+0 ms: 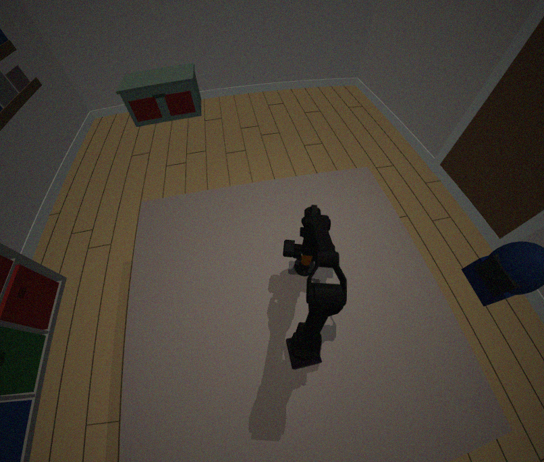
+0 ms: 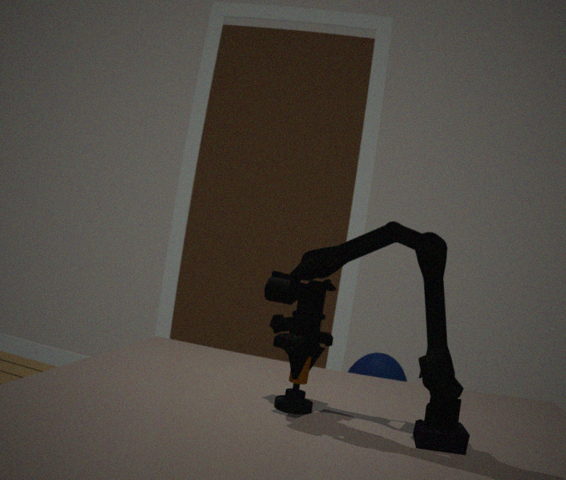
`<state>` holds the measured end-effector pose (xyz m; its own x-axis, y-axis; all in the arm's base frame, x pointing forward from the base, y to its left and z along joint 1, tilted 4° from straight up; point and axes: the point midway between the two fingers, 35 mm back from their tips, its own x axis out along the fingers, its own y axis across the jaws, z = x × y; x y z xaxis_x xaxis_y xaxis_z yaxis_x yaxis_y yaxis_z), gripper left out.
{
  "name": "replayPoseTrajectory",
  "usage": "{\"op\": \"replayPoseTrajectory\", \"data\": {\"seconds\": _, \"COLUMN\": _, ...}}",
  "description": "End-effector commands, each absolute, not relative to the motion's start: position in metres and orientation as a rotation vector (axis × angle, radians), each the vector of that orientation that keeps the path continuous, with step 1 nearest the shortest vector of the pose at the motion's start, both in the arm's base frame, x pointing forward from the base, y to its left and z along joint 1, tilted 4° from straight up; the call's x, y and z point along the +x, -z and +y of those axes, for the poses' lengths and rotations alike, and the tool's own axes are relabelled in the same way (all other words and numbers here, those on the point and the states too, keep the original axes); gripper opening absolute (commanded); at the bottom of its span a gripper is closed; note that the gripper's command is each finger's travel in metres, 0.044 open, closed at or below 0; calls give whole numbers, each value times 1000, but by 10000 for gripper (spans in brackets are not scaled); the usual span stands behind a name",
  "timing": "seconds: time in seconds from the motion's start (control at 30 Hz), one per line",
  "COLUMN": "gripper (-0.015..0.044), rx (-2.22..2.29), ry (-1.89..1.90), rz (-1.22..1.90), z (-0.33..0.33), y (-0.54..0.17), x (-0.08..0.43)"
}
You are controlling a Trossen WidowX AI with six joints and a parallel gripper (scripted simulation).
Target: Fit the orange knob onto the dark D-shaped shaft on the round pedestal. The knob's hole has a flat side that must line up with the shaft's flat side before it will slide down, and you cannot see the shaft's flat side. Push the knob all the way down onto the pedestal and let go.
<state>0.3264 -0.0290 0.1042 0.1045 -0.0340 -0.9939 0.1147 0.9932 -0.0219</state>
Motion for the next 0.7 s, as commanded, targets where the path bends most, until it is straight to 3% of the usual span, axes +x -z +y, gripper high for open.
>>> {"op": "replayPoseTrajectory", "data": {"seconds": 0.0, "gripper": 0, "rx": 75, "ry": 118, "rz": 1459, "z": -29, "y": -103, "x": 330}}
{"op": "replayPoseTrajectory", "data": {"seconds": 0.67, "gripper": 0, "rx": 111, "ry": 151, "rz": 1457, "z": -30, "y": -105, "x": 329}}
